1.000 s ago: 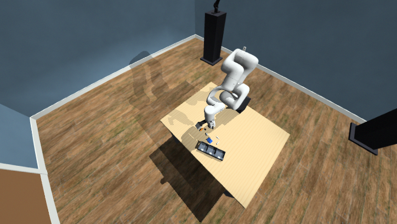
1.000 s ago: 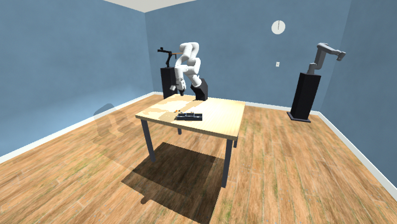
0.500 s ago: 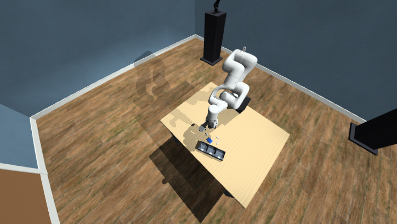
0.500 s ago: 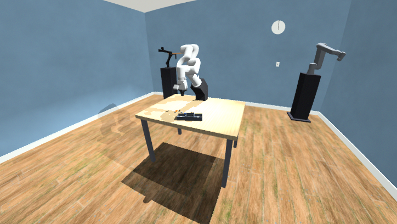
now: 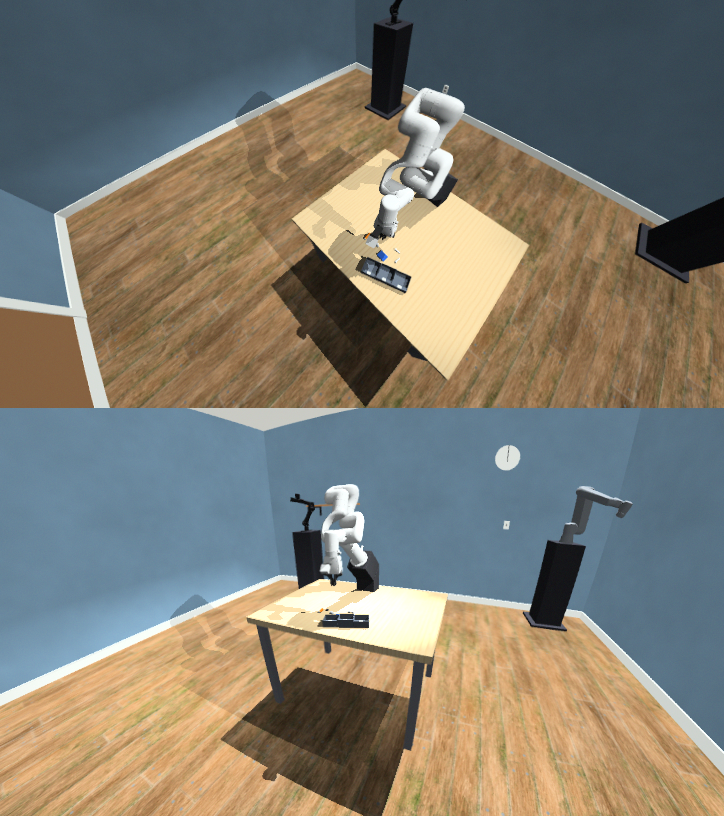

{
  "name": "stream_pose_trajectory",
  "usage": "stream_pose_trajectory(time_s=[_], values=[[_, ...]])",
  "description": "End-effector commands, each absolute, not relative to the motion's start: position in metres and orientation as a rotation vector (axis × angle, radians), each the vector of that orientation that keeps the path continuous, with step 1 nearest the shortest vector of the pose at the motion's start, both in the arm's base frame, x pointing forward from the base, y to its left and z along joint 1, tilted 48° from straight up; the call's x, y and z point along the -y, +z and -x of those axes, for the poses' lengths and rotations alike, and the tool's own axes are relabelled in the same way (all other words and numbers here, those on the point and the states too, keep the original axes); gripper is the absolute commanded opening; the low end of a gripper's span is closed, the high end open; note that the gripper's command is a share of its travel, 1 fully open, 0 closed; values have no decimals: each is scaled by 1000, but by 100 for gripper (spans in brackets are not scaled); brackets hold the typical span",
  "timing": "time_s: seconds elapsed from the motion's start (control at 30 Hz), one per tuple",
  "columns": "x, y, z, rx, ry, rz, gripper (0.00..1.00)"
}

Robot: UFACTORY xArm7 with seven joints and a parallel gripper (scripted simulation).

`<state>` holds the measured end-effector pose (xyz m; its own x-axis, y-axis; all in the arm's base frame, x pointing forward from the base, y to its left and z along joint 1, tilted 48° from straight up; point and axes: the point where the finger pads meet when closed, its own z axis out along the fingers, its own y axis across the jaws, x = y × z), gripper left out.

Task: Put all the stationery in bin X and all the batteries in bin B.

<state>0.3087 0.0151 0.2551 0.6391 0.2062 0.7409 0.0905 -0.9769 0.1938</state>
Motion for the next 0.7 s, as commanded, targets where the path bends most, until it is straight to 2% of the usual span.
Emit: stream_pose_trajectory(time_s=[0.0,0.67], values=[[-22,256,-357,-405,1178,-2678,7],[-42,262,-423,-405,1178,-2677,7]])
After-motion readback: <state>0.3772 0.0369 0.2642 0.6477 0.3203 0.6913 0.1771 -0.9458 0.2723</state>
